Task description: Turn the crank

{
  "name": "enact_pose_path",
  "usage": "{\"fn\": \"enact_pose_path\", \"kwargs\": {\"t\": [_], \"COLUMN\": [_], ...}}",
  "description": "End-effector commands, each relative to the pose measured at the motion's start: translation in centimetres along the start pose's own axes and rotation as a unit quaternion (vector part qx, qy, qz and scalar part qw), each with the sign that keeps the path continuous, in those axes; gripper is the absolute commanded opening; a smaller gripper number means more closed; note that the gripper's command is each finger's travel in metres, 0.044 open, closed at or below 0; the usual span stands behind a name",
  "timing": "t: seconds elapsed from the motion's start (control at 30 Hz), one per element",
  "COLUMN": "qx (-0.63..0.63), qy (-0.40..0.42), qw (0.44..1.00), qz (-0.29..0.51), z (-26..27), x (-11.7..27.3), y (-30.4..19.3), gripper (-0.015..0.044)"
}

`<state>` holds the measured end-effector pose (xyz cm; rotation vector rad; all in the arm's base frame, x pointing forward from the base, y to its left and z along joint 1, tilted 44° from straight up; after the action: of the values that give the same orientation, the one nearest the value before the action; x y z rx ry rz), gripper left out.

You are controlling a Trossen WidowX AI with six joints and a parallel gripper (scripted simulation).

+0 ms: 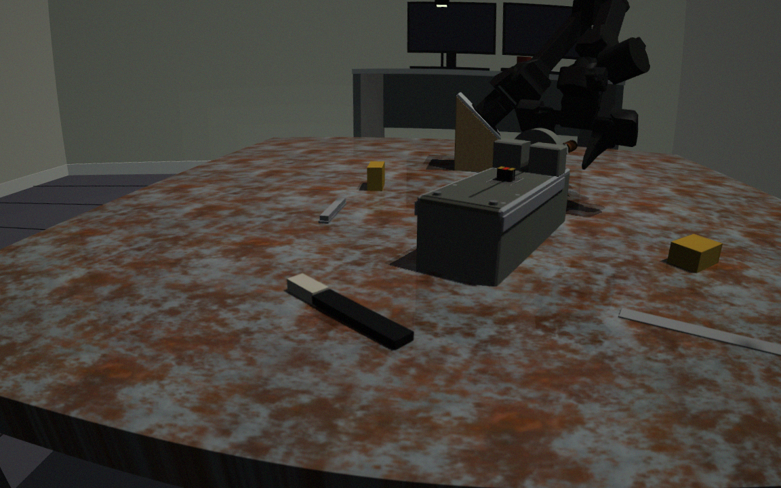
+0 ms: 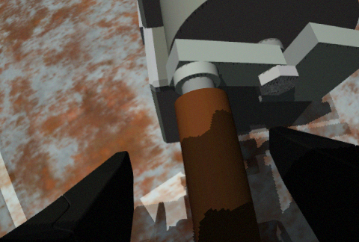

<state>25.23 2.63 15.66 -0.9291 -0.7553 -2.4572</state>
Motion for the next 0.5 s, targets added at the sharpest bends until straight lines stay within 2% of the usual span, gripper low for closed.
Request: {"fn": "enact_pose_path", "kwargs": {"t": [0.0, 0.23, 0.47], "qx": [-0.003, -0.003, -0.003], "qy": [-0.001, -0.001, -0.001], "qw": [1.000, 1.000, 1.000], "qz": [-0.002, -0.002, -0.002], "z": [-0.02, -0.02, -0.02], "x": [-0.02, -0.02, 0.00], "y": [0.01, 0.01, -0.05], "gripper": [0.0177, 0.0000, 0.0000]}}
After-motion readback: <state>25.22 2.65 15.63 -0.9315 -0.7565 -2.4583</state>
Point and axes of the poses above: the point midway between the two fingers, 35 mm back from their tips, its own x axis back along the fingers, its own z axis across the jaws, y = z × x, the point moved 10 cm from there along x, back along the fingers, and after that the axes turned 2 degrees about x, right-handed, at the moved point
